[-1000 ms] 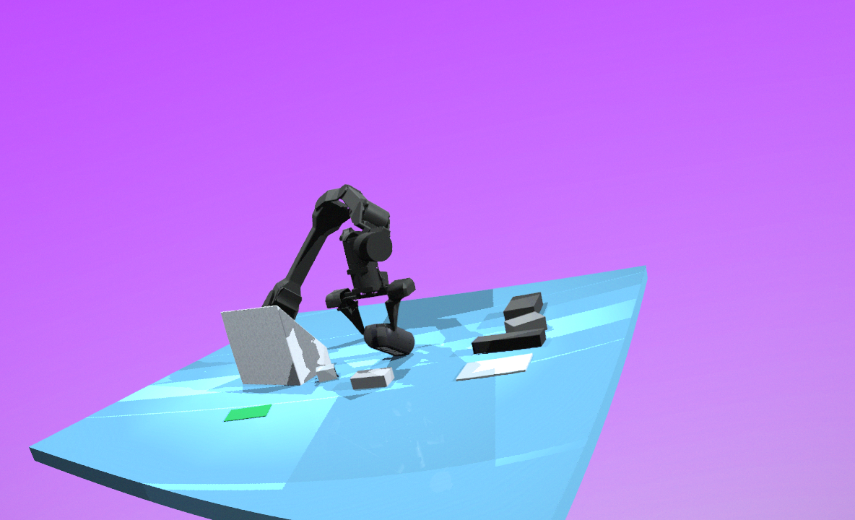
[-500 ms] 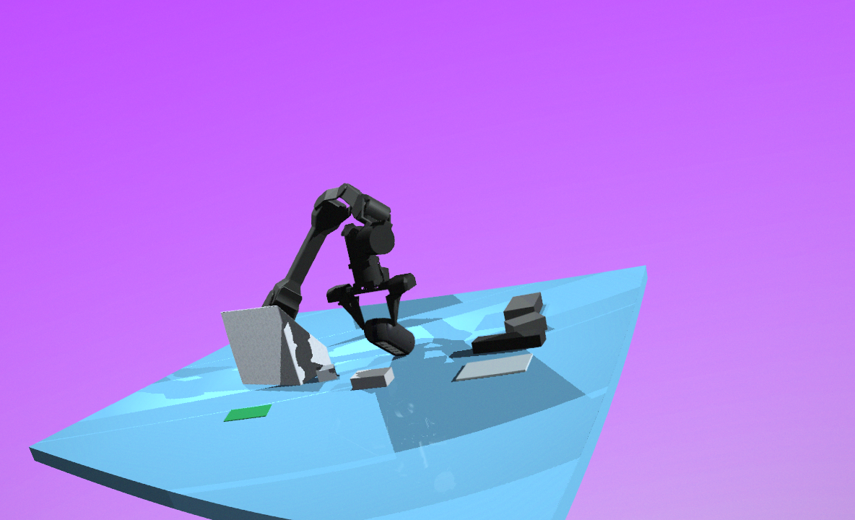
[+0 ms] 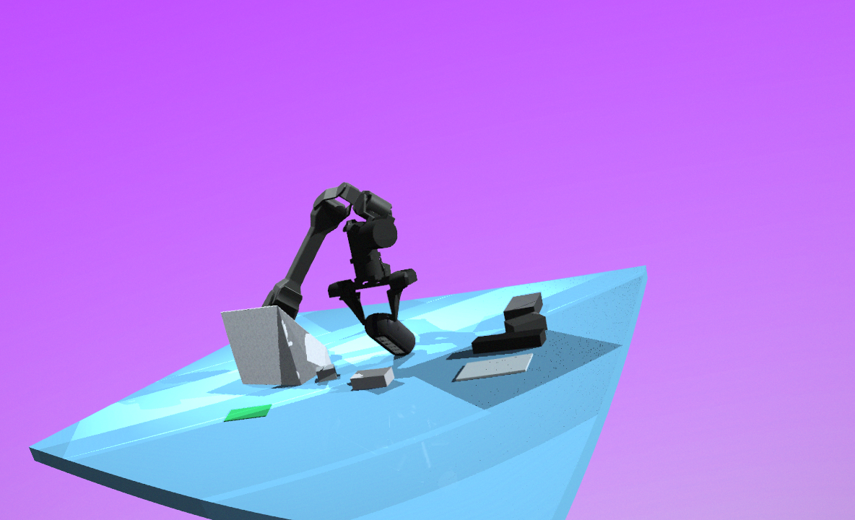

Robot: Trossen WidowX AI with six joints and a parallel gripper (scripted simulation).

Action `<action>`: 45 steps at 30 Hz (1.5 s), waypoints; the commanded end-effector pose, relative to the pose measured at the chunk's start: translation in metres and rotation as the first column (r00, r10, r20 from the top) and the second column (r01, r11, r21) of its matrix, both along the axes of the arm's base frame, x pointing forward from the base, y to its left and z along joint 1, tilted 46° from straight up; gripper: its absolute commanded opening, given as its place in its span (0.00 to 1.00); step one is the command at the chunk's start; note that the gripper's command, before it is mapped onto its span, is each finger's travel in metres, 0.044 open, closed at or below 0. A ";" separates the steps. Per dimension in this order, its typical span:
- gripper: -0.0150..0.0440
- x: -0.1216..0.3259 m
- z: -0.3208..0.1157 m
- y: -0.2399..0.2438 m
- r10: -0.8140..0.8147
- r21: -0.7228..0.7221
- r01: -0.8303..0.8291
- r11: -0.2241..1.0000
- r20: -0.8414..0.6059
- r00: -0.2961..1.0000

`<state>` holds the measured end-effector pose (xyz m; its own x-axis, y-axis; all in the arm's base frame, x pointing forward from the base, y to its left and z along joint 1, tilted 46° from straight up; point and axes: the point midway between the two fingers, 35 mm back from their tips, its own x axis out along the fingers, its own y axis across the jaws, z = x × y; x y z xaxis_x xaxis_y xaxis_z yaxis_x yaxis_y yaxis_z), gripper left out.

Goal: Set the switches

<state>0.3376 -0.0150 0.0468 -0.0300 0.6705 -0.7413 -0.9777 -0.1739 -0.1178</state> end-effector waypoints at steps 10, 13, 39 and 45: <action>0.82 -0.002 0.012 0.005 -0.005 -0.021 0.005 1.000 0.001 1.000; 0.82 -0.003 0.015 0.006 -0.005 -0.027 0.006 1.000 0.002 1.000; 0.83 -0.006 0.035 0.014 -0.011 -0.080 0.012 0.997 0.012 1.000; 0.83 -0.007 0.039 0.017 -0.013 -0.092 0.014 0.996 0.014 1.000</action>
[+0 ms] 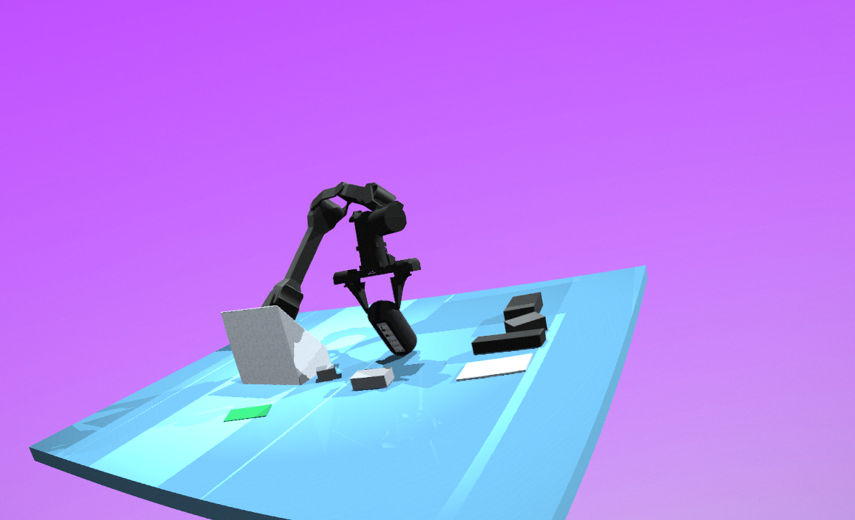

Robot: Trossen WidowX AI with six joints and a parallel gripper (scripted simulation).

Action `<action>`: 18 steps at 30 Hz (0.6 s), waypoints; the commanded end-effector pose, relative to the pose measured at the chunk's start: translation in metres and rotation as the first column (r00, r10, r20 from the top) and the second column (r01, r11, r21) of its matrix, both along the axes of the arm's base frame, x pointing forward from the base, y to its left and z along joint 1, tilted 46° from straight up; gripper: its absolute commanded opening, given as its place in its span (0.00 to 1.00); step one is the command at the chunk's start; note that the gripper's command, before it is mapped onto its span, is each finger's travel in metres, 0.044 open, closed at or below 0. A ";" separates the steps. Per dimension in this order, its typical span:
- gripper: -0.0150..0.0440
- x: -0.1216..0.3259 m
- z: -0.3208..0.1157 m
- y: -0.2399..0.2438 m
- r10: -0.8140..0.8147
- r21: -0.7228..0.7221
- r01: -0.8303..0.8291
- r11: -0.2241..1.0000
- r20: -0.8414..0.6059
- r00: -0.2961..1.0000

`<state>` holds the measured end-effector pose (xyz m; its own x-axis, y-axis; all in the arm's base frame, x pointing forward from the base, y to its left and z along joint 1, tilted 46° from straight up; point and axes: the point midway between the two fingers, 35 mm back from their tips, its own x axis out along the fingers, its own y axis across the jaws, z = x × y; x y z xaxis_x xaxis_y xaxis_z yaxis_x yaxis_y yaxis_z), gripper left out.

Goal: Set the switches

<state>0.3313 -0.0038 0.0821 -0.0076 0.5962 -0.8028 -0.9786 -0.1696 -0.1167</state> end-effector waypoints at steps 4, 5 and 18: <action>0.83 -0.002 0.007 0.007 0.001 -0.004 -0.001 1.000 -0.001 1.000; 0.83 -0.002 0.007 0.008 0.001 -0.006 -0.001 1.000 -0.001 1.000; 0.83 -0.004 0.017 0.013 -0.002 -0.032 0.002 0.999 0.004 1.000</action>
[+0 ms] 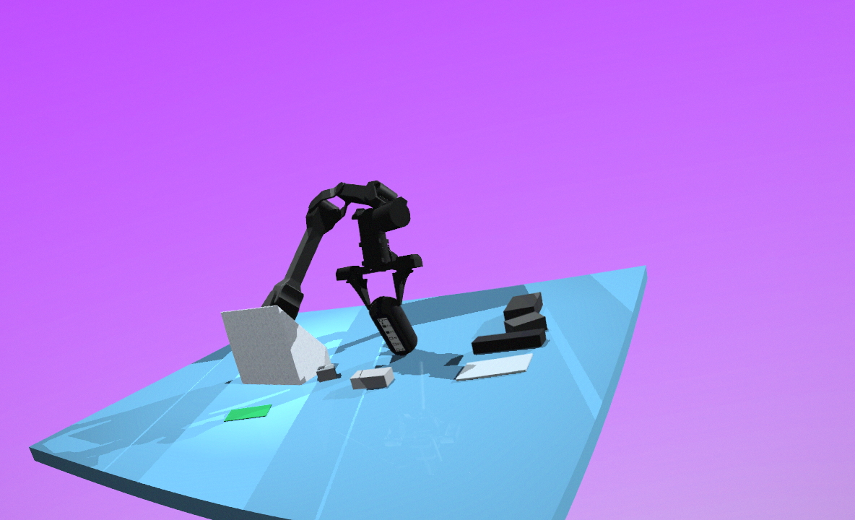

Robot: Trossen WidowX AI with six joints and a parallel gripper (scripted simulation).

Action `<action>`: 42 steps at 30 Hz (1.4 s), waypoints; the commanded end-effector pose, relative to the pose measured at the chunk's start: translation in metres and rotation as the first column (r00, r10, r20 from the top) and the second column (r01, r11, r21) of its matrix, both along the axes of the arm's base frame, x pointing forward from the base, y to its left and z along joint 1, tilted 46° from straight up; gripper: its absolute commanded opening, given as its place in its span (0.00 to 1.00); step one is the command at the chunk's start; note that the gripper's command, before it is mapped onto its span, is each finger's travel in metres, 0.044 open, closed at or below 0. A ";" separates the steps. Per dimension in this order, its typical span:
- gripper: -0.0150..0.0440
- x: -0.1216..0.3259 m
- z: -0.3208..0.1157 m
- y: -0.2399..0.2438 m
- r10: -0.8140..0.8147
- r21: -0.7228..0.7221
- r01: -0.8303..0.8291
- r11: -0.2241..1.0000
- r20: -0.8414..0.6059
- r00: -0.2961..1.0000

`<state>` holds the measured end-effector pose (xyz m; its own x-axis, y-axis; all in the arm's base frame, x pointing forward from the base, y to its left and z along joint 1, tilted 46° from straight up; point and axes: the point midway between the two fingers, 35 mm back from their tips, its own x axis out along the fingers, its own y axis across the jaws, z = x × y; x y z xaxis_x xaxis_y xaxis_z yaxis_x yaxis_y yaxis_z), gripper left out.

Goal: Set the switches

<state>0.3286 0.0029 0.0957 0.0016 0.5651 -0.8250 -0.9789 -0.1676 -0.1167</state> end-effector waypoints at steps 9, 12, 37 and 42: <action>0.83 -0.003 0.010 0.011 0.002 -0.012 -0.002 1.000 0.000 1.000; 0.83 -0.003 0.012 0.012 0.002 -0.019 -0.002 1.000 0.001 1.000; 0.83 -0.007 0.029 0.026 -0.002 -0.053 0.003 0.999 0.007 1.000; 0.83 -0.008 0.031 0.027 -0.001 -0.045 0.002 0.999 0.005 1.000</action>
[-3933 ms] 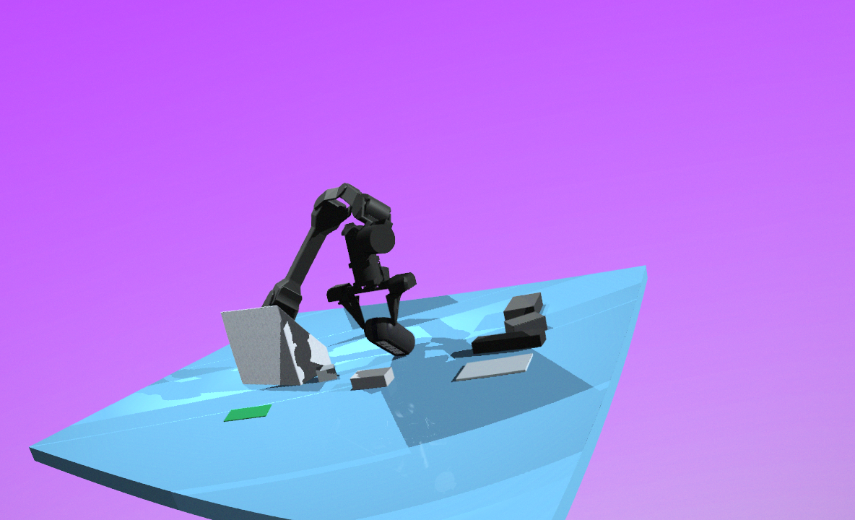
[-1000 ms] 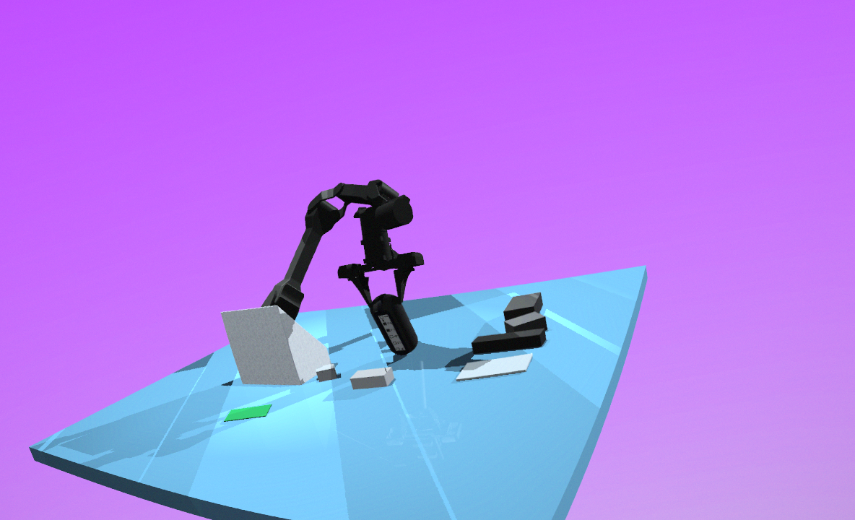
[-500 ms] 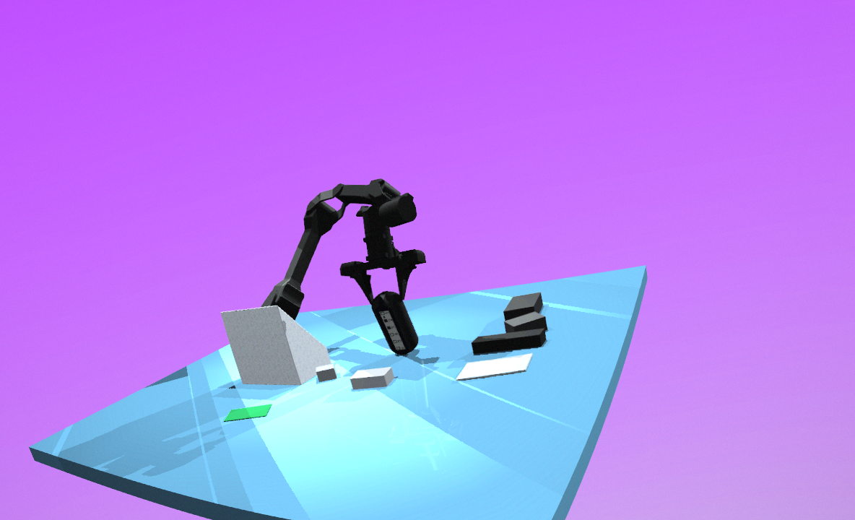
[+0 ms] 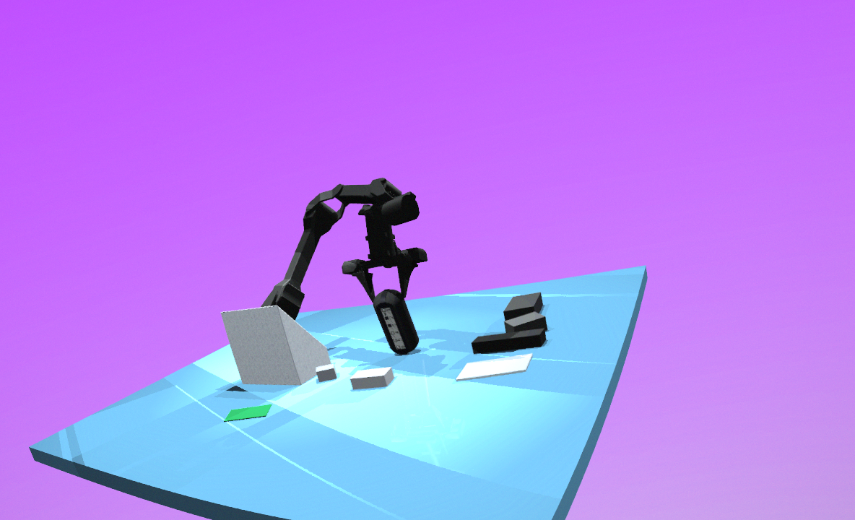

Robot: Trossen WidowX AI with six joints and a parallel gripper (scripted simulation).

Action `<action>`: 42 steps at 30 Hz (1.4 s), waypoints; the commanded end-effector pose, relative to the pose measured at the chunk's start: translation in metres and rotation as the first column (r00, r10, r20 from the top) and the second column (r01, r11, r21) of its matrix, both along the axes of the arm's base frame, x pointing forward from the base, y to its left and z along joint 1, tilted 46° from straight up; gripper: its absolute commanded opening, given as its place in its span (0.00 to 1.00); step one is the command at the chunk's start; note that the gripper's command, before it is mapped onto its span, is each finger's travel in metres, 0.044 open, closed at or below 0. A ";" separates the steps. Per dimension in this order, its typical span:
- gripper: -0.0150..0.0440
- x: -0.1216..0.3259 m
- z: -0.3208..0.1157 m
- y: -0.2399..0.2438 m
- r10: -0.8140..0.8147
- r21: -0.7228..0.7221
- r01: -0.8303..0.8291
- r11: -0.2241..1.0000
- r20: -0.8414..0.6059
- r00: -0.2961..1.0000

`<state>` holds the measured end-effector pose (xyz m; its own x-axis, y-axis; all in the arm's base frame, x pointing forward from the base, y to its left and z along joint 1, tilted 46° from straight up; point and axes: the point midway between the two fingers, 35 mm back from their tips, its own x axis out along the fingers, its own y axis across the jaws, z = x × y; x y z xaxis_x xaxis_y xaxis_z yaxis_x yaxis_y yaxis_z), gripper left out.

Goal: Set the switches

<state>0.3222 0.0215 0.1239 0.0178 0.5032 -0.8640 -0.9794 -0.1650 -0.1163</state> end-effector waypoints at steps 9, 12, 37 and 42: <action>0.83 -0.002 0.006 0.011 0.011 0.041 -0.011 0.999 -0.009 1.000; 0.83 -0.003 0.007 0.012 0.012 0.045 -0.011 0.999 -0.009 1.000; 0.83 -0.006 0.021 0.018 0.018 0.094 -0.016 0.995 -0.017 1.000; 0.83 -0.007 0.024 0.021 0.020 0.104 -0.018 0.994 -0.019 1.000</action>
<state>0.3170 0.0367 0.1451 -0.0028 0.5730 -0.8196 -0.9792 -0.1680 -0.1141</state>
